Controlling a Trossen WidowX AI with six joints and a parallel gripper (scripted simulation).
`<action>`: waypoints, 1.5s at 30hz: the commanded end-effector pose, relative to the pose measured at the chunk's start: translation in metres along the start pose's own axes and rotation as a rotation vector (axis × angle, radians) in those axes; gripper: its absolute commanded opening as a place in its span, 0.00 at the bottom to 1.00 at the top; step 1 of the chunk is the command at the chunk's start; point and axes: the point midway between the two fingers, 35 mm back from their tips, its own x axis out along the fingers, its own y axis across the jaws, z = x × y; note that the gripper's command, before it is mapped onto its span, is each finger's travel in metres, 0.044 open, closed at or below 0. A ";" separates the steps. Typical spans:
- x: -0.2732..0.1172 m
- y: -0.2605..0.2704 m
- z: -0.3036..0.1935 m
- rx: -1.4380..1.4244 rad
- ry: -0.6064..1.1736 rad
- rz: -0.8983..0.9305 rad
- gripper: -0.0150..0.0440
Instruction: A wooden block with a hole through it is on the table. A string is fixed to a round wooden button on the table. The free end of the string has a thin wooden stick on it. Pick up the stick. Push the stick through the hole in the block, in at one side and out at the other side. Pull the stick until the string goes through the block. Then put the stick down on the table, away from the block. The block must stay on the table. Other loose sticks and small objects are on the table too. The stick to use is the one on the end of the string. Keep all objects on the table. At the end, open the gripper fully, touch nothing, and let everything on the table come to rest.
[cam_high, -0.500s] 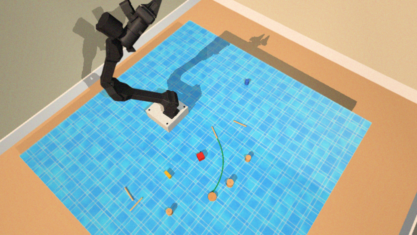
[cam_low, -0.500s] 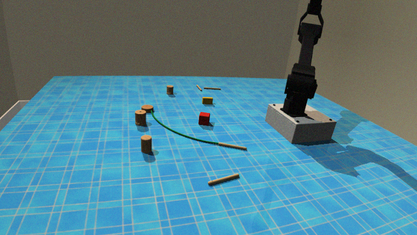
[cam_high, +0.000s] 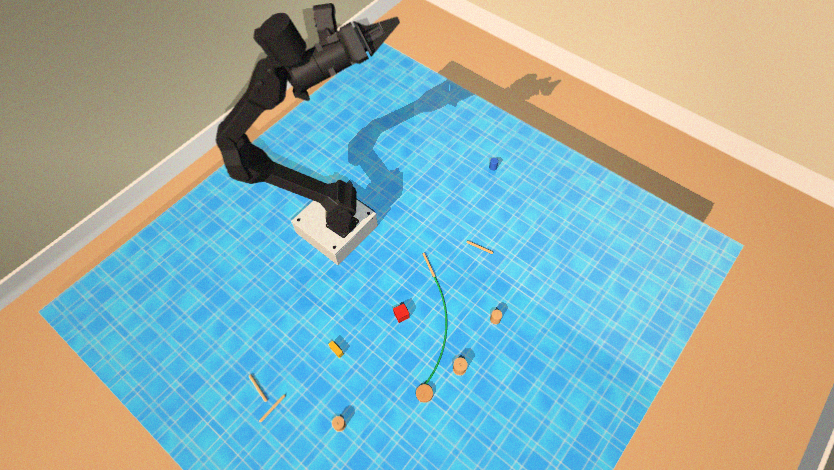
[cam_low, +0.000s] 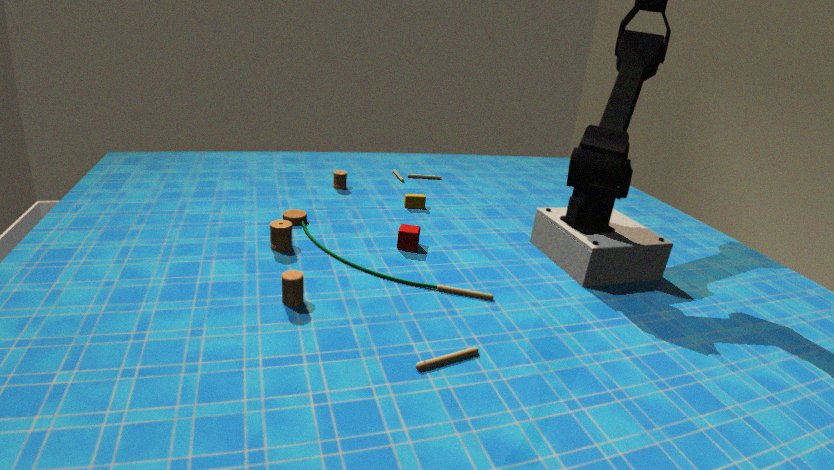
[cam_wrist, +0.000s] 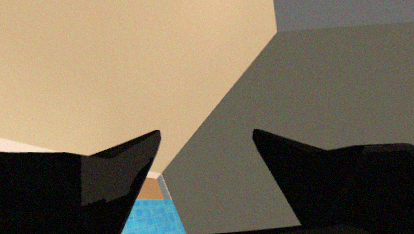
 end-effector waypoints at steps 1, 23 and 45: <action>0.033 0.002 -0.056 -0.035 0.183 0.008 1.00; -0.009 0.005 -0.409 -0.107 1.195 0.277 1.00; -0.225 0.108 -0.548 0.316 1.659 0.839 1.00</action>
